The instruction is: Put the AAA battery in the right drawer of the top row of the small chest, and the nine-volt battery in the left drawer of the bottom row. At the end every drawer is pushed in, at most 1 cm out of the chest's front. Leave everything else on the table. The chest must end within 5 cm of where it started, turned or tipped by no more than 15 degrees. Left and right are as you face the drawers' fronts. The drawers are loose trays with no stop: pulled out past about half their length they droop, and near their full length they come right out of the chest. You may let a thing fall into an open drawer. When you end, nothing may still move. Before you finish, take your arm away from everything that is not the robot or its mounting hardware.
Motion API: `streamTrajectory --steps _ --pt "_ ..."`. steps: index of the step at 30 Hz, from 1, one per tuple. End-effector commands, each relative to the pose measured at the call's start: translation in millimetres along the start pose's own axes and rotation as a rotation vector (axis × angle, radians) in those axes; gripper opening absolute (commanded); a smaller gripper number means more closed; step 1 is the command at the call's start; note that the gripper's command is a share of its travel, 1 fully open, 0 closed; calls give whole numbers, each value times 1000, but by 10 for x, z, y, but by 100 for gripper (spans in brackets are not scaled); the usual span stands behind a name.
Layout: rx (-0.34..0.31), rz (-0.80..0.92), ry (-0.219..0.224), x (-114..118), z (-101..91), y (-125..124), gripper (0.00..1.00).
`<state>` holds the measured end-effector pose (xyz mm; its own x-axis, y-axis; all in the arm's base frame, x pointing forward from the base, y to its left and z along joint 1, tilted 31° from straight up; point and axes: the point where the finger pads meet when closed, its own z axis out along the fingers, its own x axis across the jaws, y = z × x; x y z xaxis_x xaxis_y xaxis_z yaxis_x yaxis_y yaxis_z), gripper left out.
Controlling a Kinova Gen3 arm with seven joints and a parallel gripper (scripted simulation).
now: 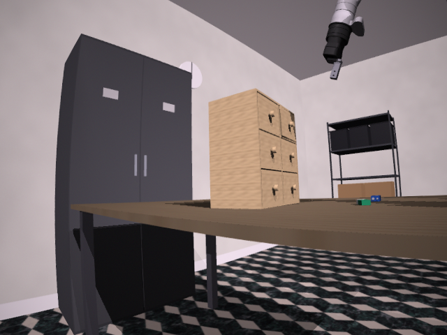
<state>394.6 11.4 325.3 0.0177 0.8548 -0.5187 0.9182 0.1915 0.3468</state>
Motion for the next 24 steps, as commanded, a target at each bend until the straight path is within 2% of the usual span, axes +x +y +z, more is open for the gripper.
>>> streamTrajectory --steps 1,4,6,21,24 --pt "20 4 -6 -42 -32 45 0" --pt "53 4 -6 -42 -77 36 0" --pt "53 4 -6 -42 -77 36 0" --pt "206 5 -6 -41 -287 -9 0" --pt "216 5 -6 -40 -299 -11 0"
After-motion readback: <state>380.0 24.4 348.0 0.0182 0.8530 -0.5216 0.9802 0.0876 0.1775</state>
